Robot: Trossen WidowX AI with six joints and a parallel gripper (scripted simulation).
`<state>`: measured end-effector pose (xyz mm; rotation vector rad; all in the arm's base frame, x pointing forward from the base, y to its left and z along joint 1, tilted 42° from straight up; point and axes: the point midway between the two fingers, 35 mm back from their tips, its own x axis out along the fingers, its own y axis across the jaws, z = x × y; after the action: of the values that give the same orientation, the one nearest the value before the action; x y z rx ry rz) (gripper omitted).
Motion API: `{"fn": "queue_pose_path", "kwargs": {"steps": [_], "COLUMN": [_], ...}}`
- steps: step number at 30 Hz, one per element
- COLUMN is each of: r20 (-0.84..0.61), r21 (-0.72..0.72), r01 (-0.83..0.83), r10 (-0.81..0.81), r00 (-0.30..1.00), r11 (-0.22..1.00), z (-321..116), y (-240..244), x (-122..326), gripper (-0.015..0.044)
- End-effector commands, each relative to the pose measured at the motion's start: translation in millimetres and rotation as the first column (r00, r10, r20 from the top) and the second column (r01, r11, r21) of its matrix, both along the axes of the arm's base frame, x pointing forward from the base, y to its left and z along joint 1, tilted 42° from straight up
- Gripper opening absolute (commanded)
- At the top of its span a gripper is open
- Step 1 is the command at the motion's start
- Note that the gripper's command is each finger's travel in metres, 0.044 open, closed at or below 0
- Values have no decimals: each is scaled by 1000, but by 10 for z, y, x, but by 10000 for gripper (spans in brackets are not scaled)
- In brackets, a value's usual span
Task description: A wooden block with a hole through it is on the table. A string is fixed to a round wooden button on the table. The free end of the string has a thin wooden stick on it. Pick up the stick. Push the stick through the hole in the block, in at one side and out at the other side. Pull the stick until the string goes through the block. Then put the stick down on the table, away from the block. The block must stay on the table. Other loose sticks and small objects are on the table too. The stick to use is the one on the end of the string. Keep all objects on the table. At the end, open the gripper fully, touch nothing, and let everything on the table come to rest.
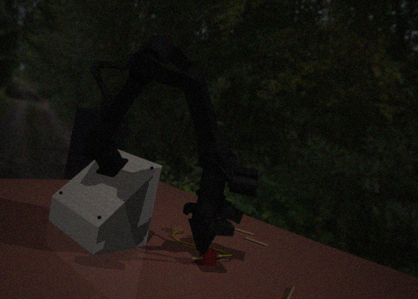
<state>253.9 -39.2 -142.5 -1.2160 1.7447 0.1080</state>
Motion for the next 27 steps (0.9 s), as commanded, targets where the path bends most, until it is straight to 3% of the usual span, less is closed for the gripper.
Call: {"fn": "queue_pose_path", "kwargs": {"steps": [1, 20, 25, 27], "r20": [-11, -11, -95, -114], "r21": [1, 1, 26, 30], "r01": [15, 15, -27, -31], "r10": [-15, -15, 29, 34], "r00": [1000, 1000, 995, 993], "r11": [1000, 1000, 999, 999], "z": [-27, -27, 422, 519], "y": [-38, -38, 276, 329], "x": [-33, -33, 89, 94], "gripper": [0, 0, 123, 123]}}
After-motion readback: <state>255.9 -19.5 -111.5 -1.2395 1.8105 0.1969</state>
